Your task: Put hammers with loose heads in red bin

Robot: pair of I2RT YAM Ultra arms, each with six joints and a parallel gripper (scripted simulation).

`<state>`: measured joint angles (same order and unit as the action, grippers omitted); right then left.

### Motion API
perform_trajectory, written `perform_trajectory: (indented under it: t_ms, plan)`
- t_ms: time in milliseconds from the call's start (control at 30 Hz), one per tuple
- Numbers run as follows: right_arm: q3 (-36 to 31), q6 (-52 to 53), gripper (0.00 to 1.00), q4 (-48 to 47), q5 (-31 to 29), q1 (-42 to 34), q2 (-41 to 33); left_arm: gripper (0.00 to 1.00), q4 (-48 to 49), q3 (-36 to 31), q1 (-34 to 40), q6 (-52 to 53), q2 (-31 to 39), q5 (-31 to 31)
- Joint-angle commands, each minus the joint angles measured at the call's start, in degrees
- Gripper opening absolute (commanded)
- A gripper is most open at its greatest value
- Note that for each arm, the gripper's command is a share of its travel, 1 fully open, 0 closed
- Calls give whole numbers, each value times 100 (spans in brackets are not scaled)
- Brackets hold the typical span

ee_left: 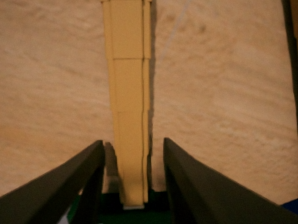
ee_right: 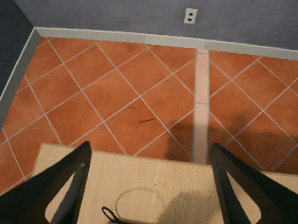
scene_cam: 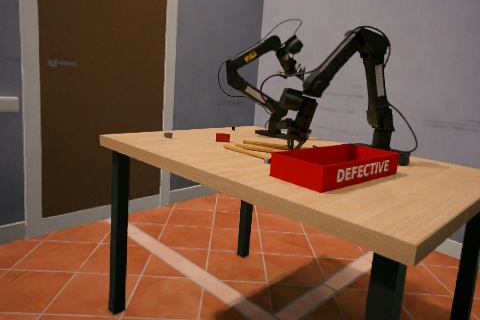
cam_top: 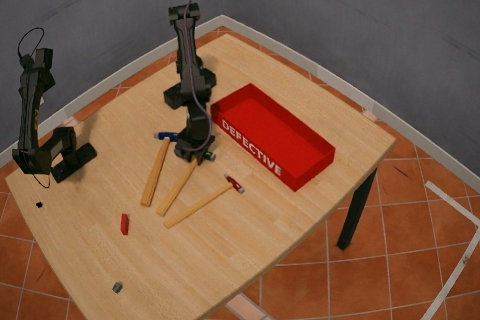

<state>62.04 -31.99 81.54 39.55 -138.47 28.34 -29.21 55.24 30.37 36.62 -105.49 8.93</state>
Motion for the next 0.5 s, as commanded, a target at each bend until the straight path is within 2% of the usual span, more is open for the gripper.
perform_trajectory:
  t_ms: [0,33,67,133,167,233,267,333,367,467]
  plan:
    - [188,-14,100,134,89,-70,104,36,57,234,50,-27,-3,18]
    - [188,-16,100,136,91,-103,104,36,56,234,50,-26,4,18]
    - [188,-17,100,136,91,-111,104,32,57,234,50,-26,5,18]
    - [189,-18,100,136,92,-140,104,32,59,231,49,-25,13,18]
    - [189,-18,100,137,92,-154,104,27,61,230,49,-24,16,18]
    - [189,-19,100,137,93,-182,105,27,66,166,48,-23,43,18]
    - [189,-19,100,137,93,-197,105,23,68,165,47,-22,45,18]
    - [189,-20,100,138,94,-225,105,23,69,160,46,-21,48,18]
    - [189,-20,100,138,94,-239,105,19,69,158,45,-20,49,18]
    - [190,-21,100,138,95,-282,105,17,42,150,43,-17,71,18]
